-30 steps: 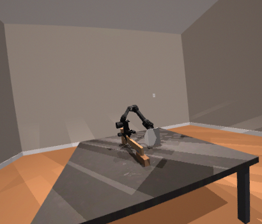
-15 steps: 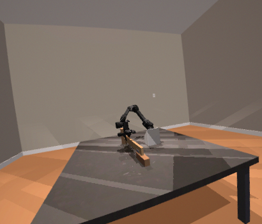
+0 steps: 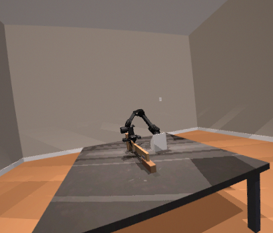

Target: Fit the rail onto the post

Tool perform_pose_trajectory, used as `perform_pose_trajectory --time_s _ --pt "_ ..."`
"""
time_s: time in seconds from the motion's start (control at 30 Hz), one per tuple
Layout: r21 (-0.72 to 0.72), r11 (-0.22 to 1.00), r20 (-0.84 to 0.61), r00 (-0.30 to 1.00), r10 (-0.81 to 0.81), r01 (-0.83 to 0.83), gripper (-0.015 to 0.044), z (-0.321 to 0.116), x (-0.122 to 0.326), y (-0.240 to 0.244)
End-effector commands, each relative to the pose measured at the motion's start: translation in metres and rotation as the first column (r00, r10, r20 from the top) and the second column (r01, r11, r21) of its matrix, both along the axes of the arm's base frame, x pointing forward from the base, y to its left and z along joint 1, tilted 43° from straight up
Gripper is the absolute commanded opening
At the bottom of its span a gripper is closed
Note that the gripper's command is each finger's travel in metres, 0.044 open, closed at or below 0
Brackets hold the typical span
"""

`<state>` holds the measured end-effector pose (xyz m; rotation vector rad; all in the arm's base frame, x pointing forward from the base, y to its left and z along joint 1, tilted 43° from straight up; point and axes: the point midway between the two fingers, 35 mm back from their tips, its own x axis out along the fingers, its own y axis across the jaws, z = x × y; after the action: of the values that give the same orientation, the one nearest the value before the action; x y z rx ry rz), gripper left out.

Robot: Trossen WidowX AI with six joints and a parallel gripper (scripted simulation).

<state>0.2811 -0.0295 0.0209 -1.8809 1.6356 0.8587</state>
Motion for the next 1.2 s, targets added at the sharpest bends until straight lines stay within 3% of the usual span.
perform_pose_trajectory --time_s 0.0,1.17 --pt "0.002 1.000 0.005 1.000 0.006 -0.006 0.0000 0.0025 0.0025 0.0001" --pt "0.002 1.000 0.005 1.000 0.006 -0.006 0.0000 0.0105 0.0039 -0.0074"
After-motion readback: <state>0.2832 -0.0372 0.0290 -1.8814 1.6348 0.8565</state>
